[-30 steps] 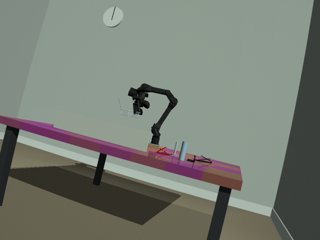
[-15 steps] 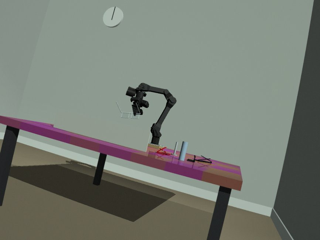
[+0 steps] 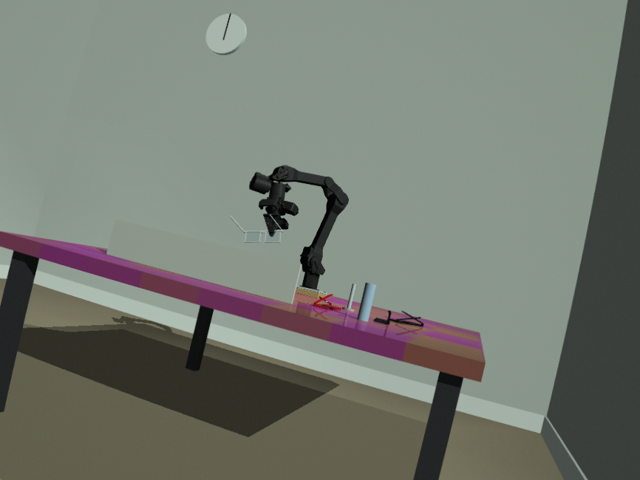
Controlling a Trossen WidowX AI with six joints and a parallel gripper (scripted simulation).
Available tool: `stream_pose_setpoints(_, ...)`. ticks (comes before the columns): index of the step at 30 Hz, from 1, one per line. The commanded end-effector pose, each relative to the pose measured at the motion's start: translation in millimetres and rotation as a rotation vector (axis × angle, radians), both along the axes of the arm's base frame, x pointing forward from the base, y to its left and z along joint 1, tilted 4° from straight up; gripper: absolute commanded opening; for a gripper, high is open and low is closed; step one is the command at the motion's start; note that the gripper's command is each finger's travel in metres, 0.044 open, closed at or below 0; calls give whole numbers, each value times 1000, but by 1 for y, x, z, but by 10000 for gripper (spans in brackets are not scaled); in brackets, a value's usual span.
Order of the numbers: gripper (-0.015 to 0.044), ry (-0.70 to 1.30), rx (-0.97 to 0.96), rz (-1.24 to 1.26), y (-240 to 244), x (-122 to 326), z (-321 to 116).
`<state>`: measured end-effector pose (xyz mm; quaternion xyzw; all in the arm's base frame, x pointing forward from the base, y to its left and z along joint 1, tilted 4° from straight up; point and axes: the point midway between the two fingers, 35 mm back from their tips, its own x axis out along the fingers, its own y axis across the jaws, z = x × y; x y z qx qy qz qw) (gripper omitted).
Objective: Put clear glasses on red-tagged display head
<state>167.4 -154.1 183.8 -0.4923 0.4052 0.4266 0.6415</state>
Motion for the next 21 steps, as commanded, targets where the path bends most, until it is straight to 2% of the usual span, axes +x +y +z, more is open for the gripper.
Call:
stream_pose_setpoints(1, 0, 36, 11, -11, 5, 10, -4)
stream_pose_setpoints(21, 0, 215, 14, -66, 48, 57, -27)
